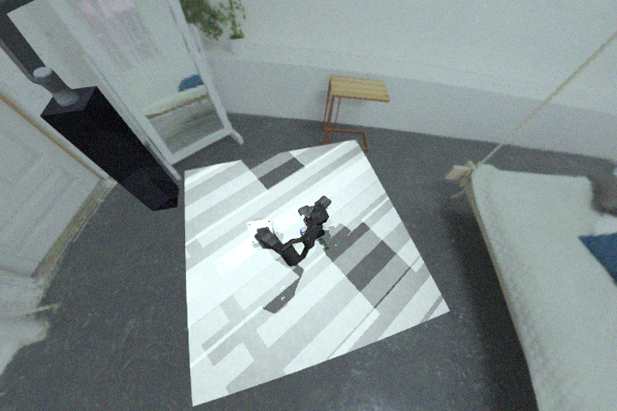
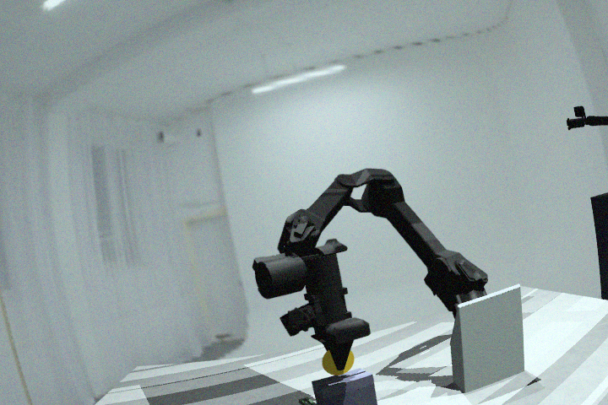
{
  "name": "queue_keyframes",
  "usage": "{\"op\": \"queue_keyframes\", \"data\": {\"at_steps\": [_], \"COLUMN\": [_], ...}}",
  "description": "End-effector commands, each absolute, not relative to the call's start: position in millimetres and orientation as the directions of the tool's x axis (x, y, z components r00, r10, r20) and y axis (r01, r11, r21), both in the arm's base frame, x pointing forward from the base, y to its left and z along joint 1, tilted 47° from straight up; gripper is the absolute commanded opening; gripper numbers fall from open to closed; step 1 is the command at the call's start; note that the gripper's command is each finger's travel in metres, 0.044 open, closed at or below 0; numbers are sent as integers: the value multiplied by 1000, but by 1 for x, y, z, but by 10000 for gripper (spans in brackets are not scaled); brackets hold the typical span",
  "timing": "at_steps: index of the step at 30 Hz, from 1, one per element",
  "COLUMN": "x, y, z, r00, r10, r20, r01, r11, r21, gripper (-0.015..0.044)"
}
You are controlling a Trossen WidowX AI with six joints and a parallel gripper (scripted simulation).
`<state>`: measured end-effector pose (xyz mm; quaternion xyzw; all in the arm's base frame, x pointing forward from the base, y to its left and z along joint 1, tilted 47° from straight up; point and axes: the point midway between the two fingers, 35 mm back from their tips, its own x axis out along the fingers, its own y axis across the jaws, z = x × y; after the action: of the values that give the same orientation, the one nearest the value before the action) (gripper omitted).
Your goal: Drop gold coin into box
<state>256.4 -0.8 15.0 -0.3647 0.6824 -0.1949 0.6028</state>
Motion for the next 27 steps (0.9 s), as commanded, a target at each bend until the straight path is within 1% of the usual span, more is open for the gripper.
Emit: {"op": "queue_keyframes", "data": {"at_steps": [1,9,15,24,27], "x": [256,256,256,256,257], "y": [-3,-6,-5,-5,0], "z": [14,11,12,12,16], "r00": [-4,-4,-7,-7,-8], "r10": [-736,-736,-733,-733,-733], "r20": [-677,-677,-680,-680,-681], "r01": [-268,-267,-263,-263,-263], "r11": [653,653,658,658,658], "r21": [-708,-708,-706,-706,-705], "gripper": [0,0,157,161,239]}}
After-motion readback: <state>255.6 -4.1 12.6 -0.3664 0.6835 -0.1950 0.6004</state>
